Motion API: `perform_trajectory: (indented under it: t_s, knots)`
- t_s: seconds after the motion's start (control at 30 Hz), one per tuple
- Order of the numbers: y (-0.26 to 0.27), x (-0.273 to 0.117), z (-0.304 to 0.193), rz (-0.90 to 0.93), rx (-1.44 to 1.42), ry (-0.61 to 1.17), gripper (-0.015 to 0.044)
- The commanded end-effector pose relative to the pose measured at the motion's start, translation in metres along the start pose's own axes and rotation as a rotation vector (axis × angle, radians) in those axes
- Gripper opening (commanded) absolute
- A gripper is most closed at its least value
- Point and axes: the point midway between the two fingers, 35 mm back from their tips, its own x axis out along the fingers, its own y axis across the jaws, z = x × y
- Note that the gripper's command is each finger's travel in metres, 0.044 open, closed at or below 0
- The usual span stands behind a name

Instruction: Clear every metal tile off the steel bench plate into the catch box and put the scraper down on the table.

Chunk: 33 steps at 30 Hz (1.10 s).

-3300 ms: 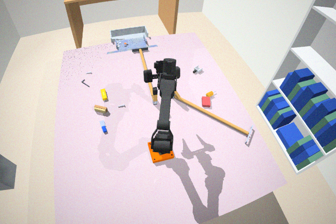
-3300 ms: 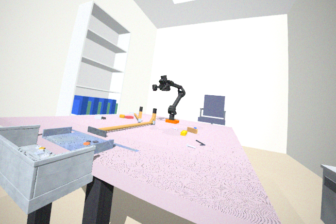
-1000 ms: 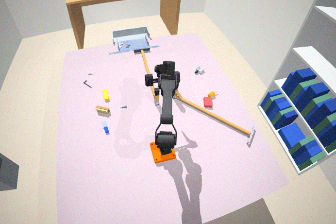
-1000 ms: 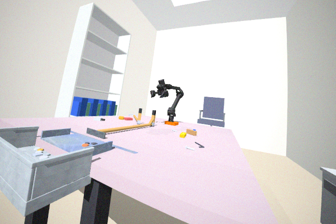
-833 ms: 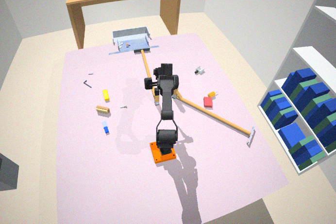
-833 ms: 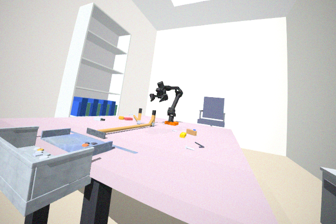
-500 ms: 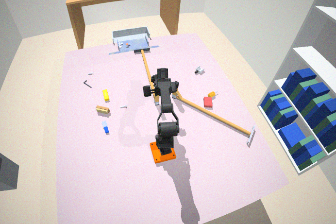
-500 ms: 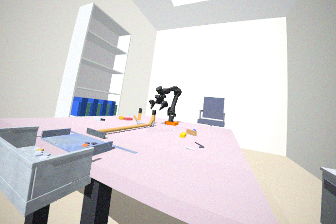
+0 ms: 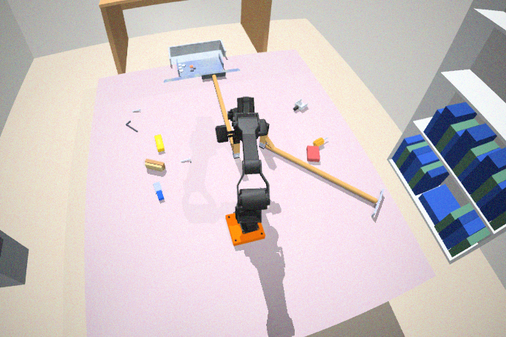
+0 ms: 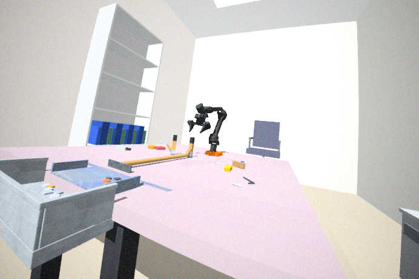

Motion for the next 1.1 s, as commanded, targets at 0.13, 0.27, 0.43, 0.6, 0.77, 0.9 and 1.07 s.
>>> perform_trajectory:
  t_s: [0.13,0.27,0.43,0.6,0.77,0.9,1.07]
  knots:
    - [0.000,-0.003,-0.003,0.005,-0.005,0.000,0.0440]
    - [0.000,0.006,-0.010,0.005,-0.005,0.000,0.0440]
    - [0.000,0.018,-0.020,0.005,-0.005,0.000,0.0440]
    - [0.000,0.022,-0.023,0.005,-0.005,0.000,0.0440]
    - [0.000,0.029,-0.022,0.006,-0.005,0.000,0.0440]
    - [0.000,0.035,-0.022,0.006,-0.005,-0.001,0.0440]
    - [0.000,0.043,-0.021,0.006,-0.005,-0.001,0.0440]
